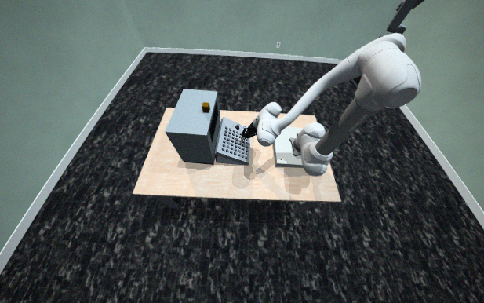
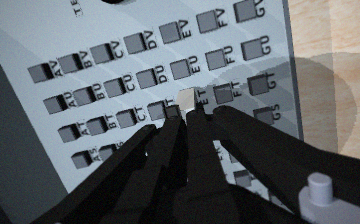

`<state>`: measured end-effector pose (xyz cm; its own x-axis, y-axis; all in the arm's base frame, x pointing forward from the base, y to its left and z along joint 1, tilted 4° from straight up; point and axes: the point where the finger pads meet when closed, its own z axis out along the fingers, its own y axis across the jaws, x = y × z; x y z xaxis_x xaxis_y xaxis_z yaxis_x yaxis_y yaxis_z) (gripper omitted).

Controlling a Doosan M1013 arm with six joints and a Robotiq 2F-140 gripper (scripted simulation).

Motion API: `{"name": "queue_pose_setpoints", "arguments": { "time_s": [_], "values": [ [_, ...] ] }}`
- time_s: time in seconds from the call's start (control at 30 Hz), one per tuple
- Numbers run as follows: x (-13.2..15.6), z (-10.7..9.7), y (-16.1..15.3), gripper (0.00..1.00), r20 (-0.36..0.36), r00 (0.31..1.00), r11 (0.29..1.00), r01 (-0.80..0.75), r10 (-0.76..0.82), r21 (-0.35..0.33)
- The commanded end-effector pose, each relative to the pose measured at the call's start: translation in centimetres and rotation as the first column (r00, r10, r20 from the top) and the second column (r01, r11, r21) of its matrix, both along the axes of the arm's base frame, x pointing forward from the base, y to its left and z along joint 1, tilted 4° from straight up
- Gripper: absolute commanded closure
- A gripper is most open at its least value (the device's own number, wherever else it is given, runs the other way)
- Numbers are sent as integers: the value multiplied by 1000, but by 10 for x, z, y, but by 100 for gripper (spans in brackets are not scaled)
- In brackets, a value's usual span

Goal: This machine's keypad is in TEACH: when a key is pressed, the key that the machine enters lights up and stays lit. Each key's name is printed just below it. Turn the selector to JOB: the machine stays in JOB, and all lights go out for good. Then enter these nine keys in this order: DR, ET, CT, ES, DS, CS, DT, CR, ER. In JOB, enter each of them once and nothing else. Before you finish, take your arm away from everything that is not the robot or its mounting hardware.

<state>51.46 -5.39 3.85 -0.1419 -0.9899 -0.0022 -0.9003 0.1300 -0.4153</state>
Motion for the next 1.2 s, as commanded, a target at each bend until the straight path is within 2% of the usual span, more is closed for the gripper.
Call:
{"name": "queue_pose_setpoints", "arguments": {
  "time_s": [0.0,0.7,1.17],
  "values": [
    [0,0,0,100,0,1000,1000,0,0,0],
    [0,1,0,100,0,1000,1000,0,0,0],
    [-7,15,1,100,0,1000,1000,0,0,0]
  ]
}}
